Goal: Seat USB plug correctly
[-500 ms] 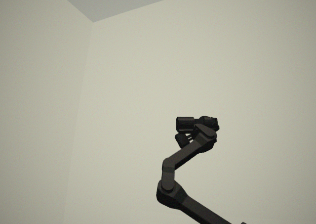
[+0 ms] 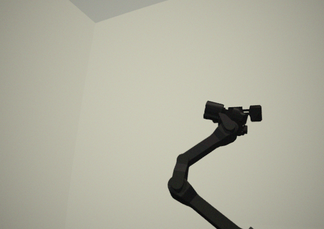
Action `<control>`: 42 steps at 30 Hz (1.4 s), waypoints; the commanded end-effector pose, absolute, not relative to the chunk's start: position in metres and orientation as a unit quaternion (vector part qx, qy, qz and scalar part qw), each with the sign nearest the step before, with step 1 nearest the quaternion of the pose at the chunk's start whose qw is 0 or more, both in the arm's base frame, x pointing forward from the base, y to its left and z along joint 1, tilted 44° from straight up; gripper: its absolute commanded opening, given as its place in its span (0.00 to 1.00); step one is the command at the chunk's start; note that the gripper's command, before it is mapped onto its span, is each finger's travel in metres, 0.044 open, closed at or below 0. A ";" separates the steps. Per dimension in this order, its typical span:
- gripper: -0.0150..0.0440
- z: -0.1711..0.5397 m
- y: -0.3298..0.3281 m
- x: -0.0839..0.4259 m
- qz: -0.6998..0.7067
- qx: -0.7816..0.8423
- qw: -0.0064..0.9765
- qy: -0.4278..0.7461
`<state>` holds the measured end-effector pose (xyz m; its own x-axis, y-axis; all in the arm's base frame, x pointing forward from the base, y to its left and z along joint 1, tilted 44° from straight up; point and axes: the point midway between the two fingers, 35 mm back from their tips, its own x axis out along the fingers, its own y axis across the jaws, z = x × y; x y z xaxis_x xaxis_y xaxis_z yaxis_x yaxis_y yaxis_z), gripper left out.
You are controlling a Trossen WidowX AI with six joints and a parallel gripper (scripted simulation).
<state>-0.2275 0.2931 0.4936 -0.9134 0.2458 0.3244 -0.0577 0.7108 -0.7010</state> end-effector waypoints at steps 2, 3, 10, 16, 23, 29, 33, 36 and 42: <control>1.00 0.455 0.372 -0.188 0.490 -0.174 0.242 -0.819; 1.00 0.446 0.385 -0.179 0.506 -0.196 0.249 -0.802; 1.00 0.381 0.456 -0.102 0.616 -0.330 0.319 -0.641; 1.00 0.317 0.488 -0.024 0.658 -0.434 0.359 -0.499; 1.00 0.245 0.486 0.071 0.685 -0.509 0.413 -0.316; 1.00 0.181 0.464 0.144 0.678 -0.572 0.441 -0.138; 1.00 0.138 0.433 0.192 0.657 -0.603 0.452 -0.012; 1.00 0.107 0.401 0.223 0.633 -0.621 0.453 0.089; 1.00 0.056 0.317 0.272 0.553 -0.650 0.423 0.306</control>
<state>0.2473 0.3645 0.0846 0.2105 0.2933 -0.9325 -0.7733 -0.5336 -0.3424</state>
